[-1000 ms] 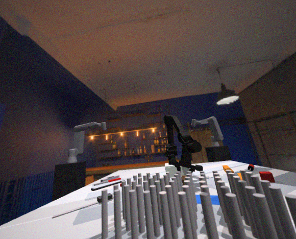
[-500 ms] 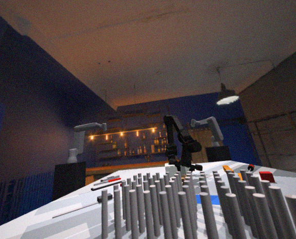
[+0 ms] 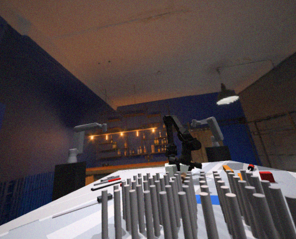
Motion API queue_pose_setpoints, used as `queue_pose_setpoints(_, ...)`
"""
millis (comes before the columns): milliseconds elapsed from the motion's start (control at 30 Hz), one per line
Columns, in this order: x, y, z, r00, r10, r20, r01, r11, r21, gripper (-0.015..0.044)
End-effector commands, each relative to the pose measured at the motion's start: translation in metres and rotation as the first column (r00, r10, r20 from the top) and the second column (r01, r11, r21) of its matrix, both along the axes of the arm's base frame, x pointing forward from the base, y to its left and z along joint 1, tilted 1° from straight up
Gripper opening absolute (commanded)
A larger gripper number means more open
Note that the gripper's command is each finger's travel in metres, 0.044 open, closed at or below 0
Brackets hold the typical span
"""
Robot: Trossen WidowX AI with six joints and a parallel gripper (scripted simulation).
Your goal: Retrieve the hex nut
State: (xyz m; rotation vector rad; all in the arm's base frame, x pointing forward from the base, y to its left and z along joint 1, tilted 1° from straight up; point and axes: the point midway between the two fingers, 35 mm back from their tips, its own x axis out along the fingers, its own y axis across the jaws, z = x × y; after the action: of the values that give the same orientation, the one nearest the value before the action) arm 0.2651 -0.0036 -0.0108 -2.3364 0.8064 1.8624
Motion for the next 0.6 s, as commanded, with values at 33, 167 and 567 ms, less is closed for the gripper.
queue_pose_setpoints(33, 0.005, 0.000, 0.008, 1.000, -0.002, 0.017, 0.002, 1.000, -0.003, 0.0000)
queue_pose_setpoints(167, 0.001, 0.002, 0.009, 1.000, -0.002, 0.017, 0.002, 1.000, -0.002, 0.0000)
queue_pose_setpoints(567, -0.034, 0.017, 0.014, 1.000, -0.003, 0.013, 0.003, 1.000, -0.001, 0.0000)
